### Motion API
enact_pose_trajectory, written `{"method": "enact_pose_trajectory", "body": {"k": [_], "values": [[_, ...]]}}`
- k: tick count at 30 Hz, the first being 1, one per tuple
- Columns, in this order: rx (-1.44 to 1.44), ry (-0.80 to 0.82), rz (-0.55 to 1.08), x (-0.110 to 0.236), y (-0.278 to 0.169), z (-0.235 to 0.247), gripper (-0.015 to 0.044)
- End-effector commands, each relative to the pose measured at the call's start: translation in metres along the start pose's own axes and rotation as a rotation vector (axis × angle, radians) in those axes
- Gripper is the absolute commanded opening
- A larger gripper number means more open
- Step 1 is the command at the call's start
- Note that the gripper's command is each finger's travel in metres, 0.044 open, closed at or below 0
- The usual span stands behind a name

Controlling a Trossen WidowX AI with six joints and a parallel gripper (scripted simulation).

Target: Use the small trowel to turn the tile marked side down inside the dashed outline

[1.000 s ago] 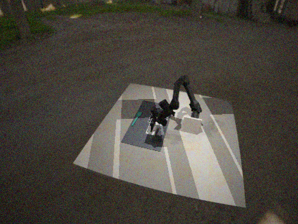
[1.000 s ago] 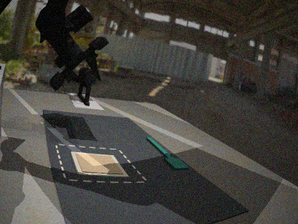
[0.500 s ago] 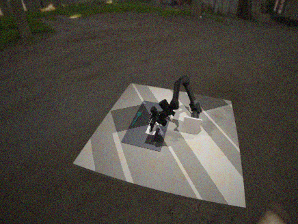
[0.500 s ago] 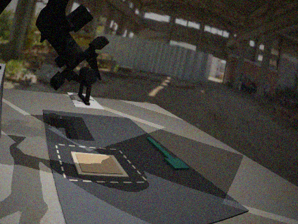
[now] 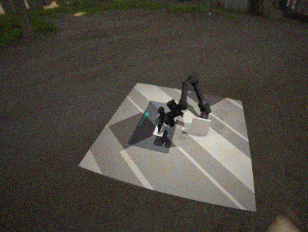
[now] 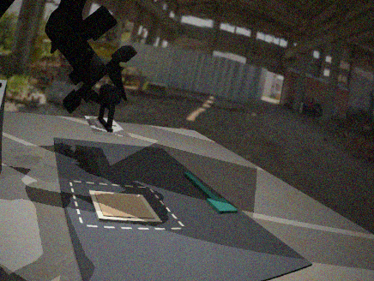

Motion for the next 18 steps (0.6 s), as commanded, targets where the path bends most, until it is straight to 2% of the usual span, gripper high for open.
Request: {"method": "enact_pose_trajectory", "body": {"k": [1,9,18], "values": [[-0.003,-0.002,0.001,0.0,0.0,-0.001,0.0],[-0.019,0.002,0.013,-0.003,-0.005,-0.001,0.0],[-0.227,0.022,0.181,-0.029,-0.07,-0.006,0.0]]}}
Point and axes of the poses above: the point midway between the two fingers, 35 mm back from their tips, its own x axis back along the fingers, its own z axis across the jaws, y = z × x, the point moved 1 cm from there along x, back along the fingers, and after that the axes turned 12 degrees about x, right-handed, at the moved point
